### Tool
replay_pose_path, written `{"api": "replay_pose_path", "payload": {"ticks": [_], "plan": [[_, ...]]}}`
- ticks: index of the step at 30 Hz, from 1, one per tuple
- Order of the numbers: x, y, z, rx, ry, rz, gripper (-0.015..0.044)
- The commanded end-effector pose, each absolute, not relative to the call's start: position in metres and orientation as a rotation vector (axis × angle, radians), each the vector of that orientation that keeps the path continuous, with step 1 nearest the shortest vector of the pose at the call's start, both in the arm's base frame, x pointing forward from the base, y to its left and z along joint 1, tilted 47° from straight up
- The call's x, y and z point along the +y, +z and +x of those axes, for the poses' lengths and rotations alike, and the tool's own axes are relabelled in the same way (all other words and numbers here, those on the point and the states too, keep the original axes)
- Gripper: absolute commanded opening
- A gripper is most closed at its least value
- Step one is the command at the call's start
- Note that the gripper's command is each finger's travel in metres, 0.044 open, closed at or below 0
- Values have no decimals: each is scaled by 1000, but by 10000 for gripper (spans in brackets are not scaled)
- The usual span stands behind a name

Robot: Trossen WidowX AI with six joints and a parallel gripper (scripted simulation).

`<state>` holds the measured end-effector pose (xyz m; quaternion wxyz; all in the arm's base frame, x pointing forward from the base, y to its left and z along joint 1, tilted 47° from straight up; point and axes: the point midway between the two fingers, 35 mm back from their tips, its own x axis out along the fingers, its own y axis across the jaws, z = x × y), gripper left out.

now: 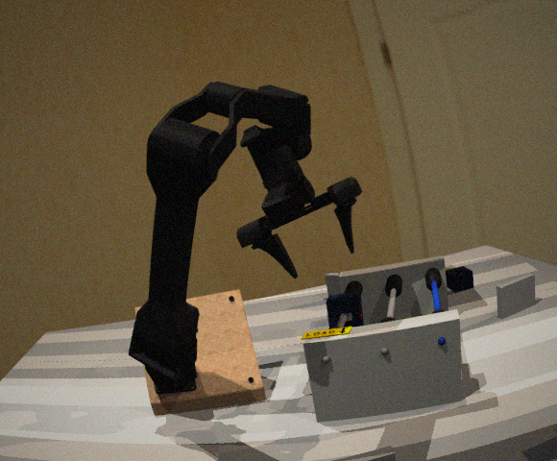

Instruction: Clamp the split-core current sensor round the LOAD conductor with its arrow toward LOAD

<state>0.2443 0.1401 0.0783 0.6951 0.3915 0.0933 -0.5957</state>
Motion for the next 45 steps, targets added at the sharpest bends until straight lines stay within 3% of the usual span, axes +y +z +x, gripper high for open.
{"api": "replay_pose_path", "payload": {"ticks": [1, 14, 27, 45], "plan": [[140, 78, 244, 208, -1334, 875, 440], [138, 87, 240, 306, -1280, 798, 440], [112, 144, 199, 892, -621, 53, 440], [85, 159, 167, 942, -35, -519, 440]]}}
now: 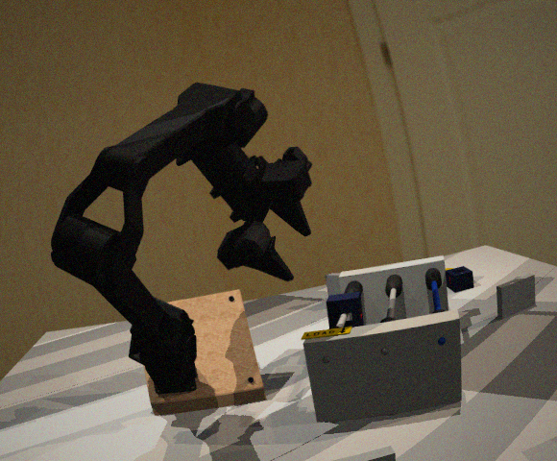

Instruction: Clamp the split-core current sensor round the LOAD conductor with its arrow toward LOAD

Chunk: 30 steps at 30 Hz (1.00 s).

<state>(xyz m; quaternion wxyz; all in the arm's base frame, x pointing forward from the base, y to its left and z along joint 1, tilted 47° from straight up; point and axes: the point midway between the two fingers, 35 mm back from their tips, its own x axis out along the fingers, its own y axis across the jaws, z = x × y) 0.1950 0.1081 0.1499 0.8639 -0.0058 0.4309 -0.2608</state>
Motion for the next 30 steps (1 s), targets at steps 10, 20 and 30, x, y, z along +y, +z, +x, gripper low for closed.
{"api": "replay_pose_path", "payload": {"ticks": [10, 20, 30], "plan": [[75, 158, 155, 858, 244, -861, 440], [72, 157, 151, 809, 356, -1037, 440], [74, 159, 156, 853, 269, -933, 440]]}}
